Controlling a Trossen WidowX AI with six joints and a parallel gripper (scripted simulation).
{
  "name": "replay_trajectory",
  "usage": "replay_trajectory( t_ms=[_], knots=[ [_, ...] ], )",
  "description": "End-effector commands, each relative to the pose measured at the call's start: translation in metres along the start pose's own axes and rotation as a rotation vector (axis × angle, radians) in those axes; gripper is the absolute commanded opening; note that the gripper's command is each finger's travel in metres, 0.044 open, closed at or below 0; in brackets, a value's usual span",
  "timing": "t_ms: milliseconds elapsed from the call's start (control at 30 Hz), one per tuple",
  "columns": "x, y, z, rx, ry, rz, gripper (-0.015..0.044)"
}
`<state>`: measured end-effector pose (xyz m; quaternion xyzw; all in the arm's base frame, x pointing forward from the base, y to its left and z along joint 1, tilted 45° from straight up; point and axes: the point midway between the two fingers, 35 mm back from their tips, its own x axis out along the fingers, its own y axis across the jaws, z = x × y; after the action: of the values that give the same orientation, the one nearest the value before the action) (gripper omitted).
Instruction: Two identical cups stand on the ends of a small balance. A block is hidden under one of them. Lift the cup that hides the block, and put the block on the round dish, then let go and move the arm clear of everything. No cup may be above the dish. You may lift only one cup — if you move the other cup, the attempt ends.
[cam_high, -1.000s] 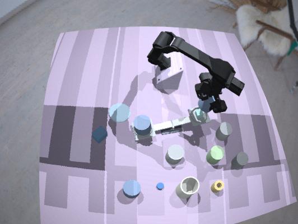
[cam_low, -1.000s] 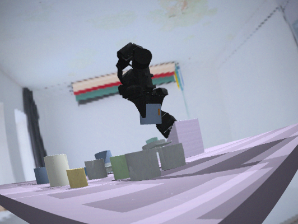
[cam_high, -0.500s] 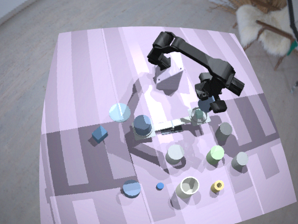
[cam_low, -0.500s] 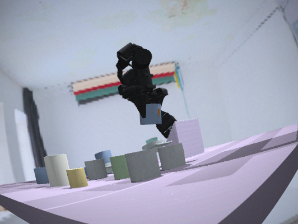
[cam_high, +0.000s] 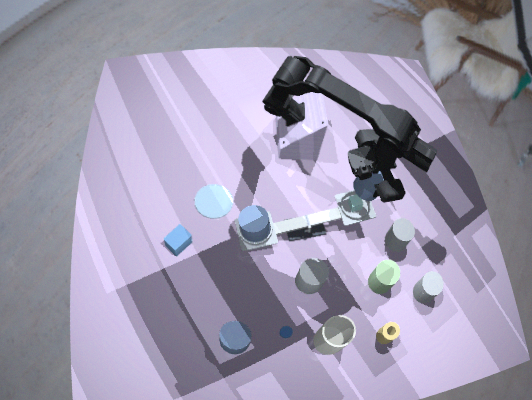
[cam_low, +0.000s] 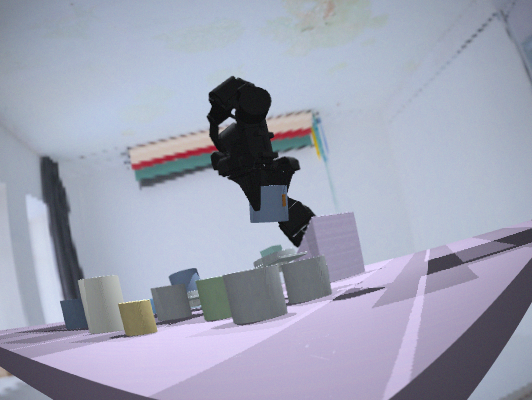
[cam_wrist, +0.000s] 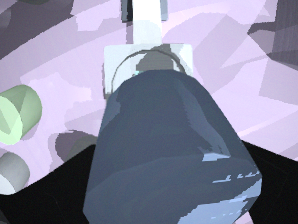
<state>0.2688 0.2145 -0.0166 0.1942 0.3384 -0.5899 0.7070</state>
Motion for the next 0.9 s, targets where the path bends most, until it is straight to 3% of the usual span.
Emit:
replay_trajectory(
  t_ms=[0, 600, 867],
  knots=[
    [0.0, 0.0, 0.0, 0.0, 0.0, 0.001, 0.0],
    [0.001, 0.0, -0.001, 0.0, 0.001, 0.001, 0.0],
    [0.023, -0.013, -0.042, 0.001, 0.012, 0.003, 0.0]
  ],
)
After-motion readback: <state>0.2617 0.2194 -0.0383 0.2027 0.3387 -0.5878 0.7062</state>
